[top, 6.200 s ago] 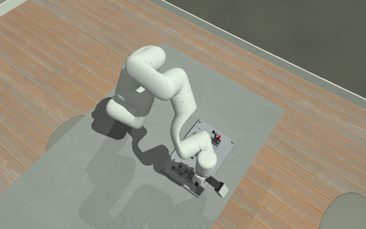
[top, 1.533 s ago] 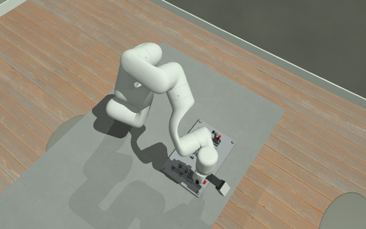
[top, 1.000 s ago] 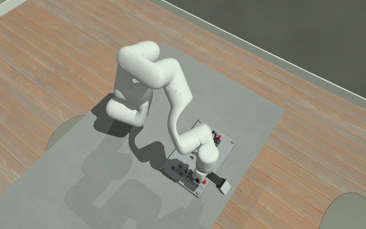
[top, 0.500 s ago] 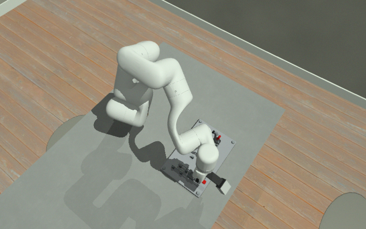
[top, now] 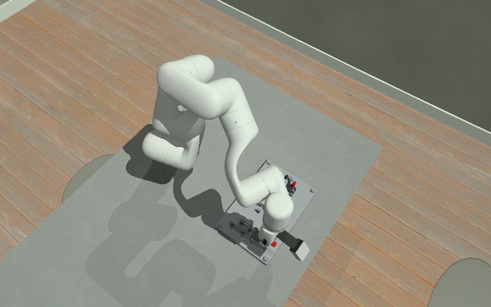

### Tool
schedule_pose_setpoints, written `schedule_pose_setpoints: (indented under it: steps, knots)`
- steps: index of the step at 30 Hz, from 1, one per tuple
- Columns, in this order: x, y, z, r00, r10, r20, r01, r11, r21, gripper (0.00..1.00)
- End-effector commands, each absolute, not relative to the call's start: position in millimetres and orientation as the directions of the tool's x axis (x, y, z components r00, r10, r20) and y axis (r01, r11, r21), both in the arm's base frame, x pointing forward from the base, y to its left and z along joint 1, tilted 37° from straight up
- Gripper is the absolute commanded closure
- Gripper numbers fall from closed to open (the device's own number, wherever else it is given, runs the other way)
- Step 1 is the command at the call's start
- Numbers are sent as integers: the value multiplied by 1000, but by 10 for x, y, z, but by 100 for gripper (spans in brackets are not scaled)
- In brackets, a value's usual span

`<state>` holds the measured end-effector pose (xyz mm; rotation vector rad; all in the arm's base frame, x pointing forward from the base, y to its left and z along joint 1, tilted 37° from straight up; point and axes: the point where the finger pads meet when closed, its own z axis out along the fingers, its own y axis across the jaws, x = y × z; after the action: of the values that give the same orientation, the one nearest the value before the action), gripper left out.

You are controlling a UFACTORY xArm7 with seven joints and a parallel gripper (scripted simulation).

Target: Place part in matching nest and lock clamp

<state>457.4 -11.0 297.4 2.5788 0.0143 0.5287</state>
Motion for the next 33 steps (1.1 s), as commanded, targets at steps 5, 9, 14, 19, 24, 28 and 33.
schedule_pose_setpoints:
  steps: [5,9,14,19,24,28,33]
  knots:
    - [4581,-102,2989,923,110,369,-88,-873,480,100]
    - [4581,-102,2989,923,110,369,-88,-873,480,100]
    - [4581,-102,2989,923,110,369,-88,-873,480,100]
    - [4581,-102,2989,923,110,369,-88,-873,480,0]
    - [4581,-102,2989,923,110,369,-88,-873,480,0]
    - [4581,-102,2989,923,110,369,-88,-873,480,0]
    - [4581,-102,2989,923,110,369,-88,-873,480,0]
